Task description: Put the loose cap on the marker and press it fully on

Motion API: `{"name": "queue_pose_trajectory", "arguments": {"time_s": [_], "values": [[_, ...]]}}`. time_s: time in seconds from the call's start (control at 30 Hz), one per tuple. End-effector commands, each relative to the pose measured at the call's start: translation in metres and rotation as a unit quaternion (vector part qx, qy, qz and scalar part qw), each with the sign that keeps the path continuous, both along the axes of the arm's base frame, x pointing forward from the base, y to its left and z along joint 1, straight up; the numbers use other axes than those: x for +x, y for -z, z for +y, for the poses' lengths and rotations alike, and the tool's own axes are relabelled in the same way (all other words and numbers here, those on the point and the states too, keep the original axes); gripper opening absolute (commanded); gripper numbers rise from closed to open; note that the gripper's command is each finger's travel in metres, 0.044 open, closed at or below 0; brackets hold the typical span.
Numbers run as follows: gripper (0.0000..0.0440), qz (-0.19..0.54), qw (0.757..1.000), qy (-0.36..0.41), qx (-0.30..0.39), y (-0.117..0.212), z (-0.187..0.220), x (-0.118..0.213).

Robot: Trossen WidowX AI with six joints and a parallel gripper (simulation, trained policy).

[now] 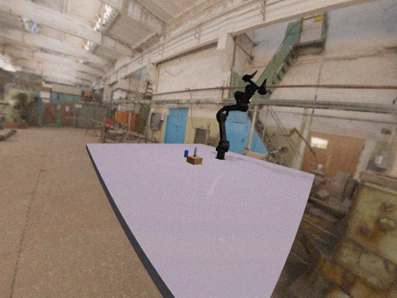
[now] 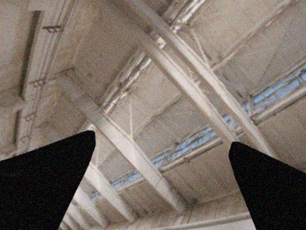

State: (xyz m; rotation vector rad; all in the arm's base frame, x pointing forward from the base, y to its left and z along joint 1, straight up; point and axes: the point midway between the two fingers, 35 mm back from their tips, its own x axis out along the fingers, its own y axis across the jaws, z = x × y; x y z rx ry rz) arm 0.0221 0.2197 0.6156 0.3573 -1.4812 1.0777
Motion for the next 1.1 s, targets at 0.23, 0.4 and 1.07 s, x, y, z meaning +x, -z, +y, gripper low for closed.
{"name": "queue_pose_trajectory", "arguments": {"time_s": [0.23,0.4,1.07], "values": [[0.0223,0.006,0.999,0.013,-0.044,-0.002,0.007,0.006],[0.0239,0.009,0.997,0.019,-0.075,-0.003,0.011,0.010],[0.0310,0.017,0.979,0.041,-0.197,0.003,0.018,0.020]]}}
